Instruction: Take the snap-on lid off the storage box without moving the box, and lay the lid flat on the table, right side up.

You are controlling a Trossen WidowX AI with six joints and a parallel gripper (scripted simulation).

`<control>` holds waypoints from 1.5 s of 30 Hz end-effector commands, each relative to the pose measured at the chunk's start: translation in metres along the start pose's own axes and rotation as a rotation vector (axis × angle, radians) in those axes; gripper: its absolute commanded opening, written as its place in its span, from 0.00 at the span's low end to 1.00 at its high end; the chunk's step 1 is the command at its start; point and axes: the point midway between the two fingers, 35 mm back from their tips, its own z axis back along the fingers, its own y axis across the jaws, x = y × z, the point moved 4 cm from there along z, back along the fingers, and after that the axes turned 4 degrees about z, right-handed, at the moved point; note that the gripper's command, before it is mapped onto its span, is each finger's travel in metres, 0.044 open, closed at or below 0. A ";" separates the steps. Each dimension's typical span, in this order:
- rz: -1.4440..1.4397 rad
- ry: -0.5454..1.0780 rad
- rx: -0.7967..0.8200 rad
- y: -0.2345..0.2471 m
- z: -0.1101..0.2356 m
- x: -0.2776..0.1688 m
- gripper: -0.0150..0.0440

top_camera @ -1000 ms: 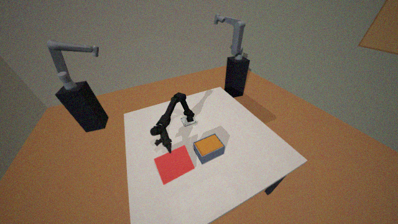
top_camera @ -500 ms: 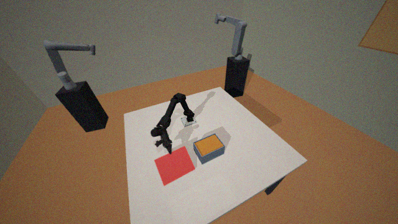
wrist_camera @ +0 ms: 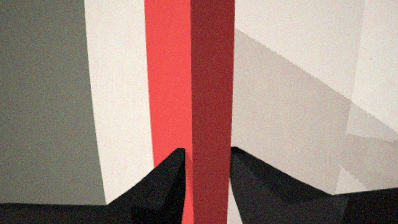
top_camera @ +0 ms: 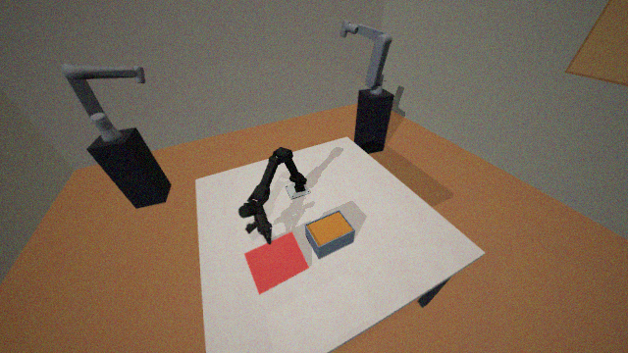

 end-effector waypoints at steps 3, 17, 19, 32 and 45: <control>-0.020 0.016 -0.023 -0.014 -0.010 -0.005 0.25; -0.011 0.010 -0.013 -0.009 -0.008 -0.001 0.34; -0.020 0.016 -0.023 -0.007 -0.007 0.000 0.43; -0.020 0.016 -0.024 -0.014 -0.001 -0.001 0.94; -0.020 0.016 -0.027 -0.030 0.019 -0.002 1.00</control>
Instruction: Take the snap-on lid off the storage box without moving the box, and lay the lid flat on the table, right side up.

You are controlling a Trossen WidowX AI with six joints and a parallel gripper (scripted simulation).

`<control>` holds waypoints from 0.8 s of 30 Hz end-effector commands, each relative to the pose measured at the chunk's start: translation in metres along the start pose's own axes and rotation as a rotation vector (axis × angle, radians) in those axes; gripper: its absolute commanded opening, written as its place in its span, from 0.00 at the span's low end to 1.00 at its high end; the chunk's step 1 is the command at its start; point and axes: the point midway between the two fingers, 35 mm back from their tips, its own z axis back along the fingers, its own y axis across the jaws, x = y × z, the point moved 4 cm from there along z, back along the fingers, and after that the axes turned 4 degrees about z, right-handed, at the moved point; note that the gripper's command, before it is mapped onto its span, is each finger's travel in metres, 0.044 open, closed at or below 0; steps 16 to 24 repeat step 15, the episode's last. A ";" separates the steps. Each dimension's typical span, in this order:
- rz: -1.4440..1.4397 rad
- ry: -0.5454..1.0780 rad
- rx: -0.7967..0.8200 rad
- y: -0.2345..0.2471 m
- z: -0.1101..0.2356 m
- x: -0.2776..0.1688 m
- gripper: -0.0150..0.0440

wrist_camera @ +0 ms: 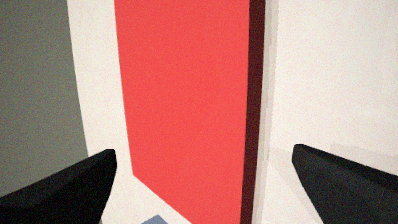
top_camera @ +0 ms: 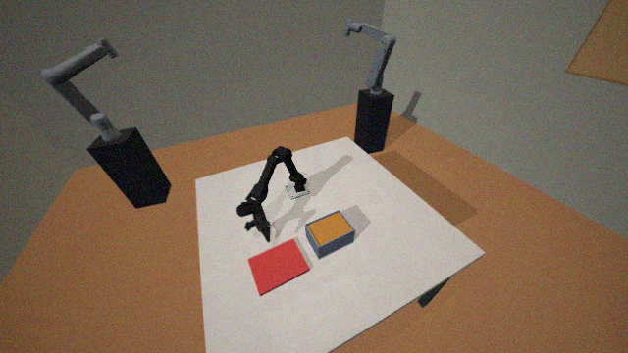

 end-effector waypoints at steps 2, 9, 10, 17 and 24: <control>0.000 0.008 -0.002 -0.009 0.007 -0.002 1.00; 0.000 0.008 -0.004 -0.018 0.018 -0.003 1.00; 0.000 0.008 -0.004 -0.019 0.020 -0.003 1.00; 0.000 0.008 -0.005 -0.026 0.027 -0.003 1.00; 0.000 0.008 -0.005 -0.026 0.027 -0.003 1.00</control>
